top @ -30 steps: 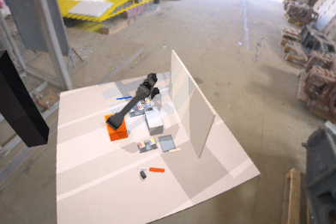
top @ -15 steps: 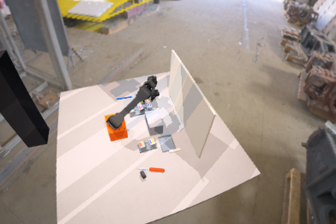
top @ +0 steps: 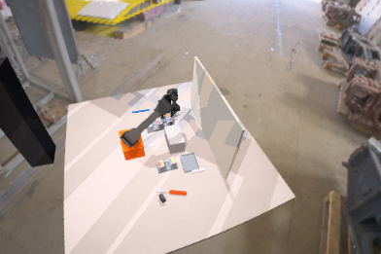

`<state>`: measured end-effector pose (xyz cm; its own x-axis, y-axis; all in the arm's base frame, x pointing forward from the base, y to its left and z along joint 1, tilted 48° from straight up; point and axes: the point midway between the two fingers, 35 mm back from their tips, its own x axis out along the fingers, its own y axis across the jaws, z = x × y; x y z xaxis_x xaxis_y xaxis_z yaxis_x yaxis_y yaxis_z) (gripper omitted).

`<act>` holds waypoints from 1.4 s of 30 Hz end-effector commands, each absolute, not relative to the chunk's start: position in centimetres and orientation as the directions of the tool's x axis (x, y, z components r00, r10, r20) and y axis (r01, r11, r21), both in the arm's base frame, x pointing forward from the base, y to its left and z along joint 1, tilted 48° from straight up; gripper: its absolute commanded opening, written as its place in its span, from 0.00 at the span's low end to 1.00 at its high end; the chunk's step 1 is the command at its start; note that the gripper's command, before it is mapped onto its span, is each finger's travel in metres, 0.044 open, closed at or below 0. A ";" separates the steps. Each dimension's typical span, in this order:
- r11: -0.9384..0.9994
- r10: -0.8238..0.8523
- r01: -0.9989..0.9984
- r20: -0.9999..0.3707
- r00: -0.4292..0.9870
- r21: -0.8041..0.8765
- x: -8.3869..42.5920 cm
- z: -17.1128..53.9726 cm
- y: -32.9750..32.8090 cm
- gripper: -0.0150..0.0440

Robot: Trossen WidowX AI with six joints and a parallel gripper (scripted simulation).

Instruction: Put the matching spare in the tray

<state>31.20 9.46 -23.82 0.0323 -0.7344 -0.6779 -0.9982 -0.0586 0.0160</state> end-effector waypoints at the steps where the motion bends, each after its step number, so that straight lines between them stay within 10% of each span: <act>1: -0.059 -0.734 -0.998 -0.678 0.032 0.016 31.2 -23.8 9.5 0.67; 17: -0.059 -0.734 -0.998 -0.678 0.032 0.016 31.2 -23.8 9.5 0.25; 42: -0.075 -0.729 -0.997 -0.683 0.049 0.009 31.1 -18.3 15.8 0.25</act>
<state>31.20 15.41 -18.57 0.0496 -0.7293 -0.6823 -0.9972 -0.0748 0.0075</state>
